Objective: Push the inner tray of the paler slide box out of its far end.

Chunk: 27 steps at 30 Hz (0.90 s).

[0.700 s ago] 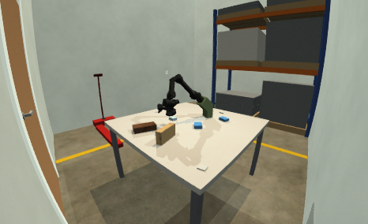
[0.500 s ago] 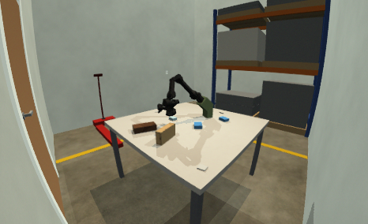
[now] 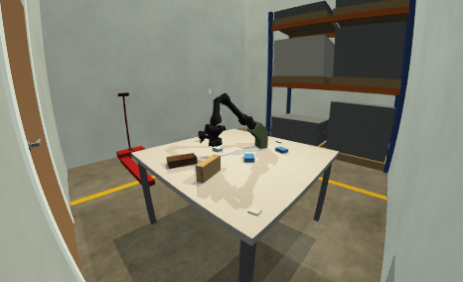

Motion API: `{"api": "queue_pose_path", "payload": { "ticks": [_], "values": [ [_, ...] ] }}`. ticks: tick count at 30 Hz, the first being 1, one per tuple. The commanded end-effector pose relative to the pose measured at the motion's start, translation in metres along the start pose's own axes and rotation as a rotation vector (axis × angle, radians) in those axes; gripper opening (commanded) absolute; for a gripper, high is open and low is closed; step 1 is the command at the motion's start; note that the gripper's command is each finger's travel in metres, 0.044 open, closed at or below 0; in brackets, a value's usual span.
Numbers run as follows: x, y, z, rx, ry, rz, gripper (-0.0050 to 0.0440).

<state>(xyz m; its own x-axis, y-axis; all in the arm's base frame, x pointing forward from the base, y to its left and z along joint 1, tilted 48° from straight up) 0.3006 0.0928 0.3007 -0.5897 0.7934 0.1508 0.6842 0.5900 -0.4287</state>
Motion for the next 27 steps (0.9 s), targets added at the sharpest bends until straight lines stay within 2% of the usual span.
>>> {"api": "queue_pose_path", "payload": {
  "ticks": [1, 2, 11, 13, 14, 15, 27],
  "values": [
    [0.005, 0.008, 0.013, -0.151, 0.001, -0.159, 0.028],
    [0.006, 0.012, 0.021, -0.17, 0.015, -0.21, 0.0256],
    [0.011, 0.025, 0.036, -0.368, 0.021, -0.402, 0.004],
    [0.011, 0.025, 0.036, -0.368, 0.021, -0.402, 0.004],
    [0.011, 0.027, 0.034, -0.425, 0.006, -0.431, 0.0016],
    [0.013, 0.03, 0.042, -0.449, 0.025, -0.489, 0.0],
    [0.028, 0.039, 0.064, -0.749, 0.034, -0.842, 0.0]
  ]
}}
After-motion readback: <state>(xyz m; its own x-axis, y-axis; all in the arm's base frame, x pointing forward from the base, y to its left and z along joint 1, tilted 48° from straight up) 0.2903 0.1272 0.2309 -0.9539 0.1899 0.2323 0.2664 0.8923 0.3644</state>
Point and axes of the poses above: the point midway between the two fingers, 35 mm back from their tips, its own x axis back along the fingers, its own z axis across the jaws, y = z × x, the point moved 10 cm from there along x, back along the fingers, and after that the axes turned 10 degrees about x, right-handed, at the moved point
